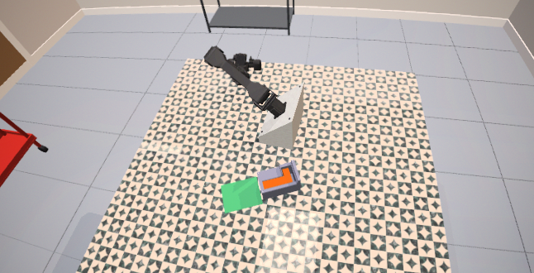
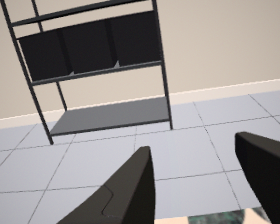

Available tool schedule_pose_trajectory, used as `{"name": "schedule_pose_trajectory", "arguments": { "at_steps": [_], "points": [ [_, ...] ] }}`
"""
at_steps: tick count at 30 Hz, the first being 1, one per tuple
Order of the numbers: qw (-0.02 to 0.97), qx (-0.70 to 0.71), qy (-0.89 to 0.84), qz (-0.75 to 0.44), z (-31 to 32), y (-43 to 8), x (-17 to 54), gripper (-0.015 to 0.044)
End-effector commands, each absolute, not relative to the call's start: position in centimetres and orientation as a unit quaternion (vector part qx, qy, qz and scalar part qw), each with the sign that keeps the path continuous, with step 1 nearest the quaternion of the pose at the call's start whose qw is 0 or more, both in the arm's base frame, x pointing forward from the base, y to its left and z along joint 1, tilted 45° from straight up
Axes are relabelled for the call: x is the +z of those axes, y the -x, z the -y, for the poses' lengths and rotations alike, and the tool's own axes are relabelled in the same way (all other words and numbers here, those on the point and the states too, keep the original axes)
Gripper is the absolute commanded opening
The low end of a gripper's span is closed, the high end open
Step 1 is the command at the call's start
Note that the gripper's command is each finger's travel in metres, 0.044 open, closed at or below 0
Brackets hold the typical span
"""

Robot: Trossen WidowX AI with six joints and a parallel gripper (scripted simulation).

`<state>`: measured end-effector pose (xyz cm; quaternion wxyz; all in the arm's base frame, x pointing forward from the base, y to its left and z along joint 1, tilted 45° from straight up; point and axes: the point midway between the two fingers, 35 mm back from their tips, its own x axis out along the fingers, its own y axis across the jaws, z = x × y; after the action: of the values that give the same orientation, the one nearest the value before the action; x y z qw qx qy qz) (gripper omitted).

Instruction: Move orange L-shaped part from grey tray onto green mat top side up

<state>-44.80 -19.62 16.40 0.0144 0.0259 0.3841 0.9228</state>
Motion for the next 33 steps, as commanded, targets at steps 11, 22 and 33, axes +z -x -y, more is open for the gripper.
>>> {"name": "schedule_pose_trajectory", "arguments": {
  "at_steps": [11, 22, 33],
  "points": [
    [-0.232, 0.902, -0.001, -0.363, 35.0, 32.3, 28.4, 0.0180],
    [-0.409, 0.857, 0.024, -0.313, 43.1, 17.2, 33.5, 0.0180],
    [-0.571, 0.778, 0.106, -0.239, 45.7, -0.7, 33.8, 0.0180]
  ]
}}
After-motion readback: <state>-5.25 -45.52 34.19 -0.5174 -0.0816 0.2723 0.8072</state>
